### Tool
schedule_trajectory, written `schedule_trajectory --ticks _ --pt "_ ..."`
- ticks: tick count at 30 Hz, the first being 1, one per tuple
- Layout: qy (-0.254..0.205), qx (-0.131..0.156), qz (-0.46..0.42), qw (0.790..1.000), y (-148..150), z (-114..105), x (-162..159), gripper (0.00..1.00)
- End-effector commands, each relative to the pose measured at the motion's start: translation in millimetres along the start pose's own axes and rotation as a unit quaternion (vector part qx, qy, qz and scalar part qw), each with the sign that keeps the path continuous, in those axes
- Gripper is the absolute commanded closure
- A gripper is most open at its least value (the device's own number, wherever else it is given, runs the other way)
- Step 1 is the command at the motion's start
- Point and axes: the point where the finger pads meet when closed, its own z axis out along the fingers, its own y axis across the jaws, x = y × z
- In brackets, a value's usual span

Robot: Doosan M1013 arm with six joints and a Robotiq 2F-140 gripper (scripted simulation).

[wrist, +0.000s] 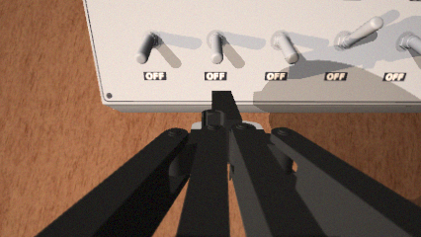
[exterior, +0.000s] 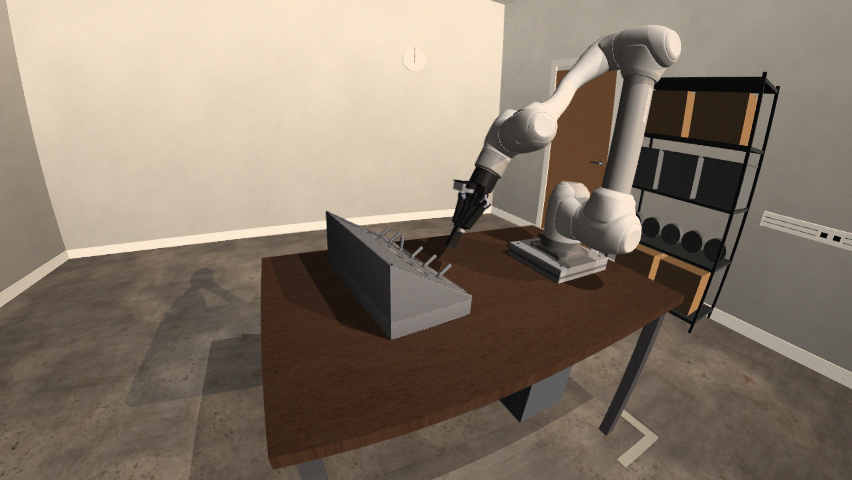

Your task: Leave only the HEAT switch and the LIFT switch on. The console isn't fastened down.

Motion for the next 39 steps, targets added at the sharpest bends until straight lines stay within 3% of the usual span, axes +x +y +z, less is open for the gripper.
schedule_trajectory --ticks 1,15,39 --pt "0.001 0.002 -0.001 1.000 -3.2 9.1 -2.8 0.90" --pt "0.001 0.001 -0.001 1.000 -3.9 42.7 -2.7 0.90" --pt "0.002 0.001 0.000 1.000 -3.6 48.8 -2.0 0.90"
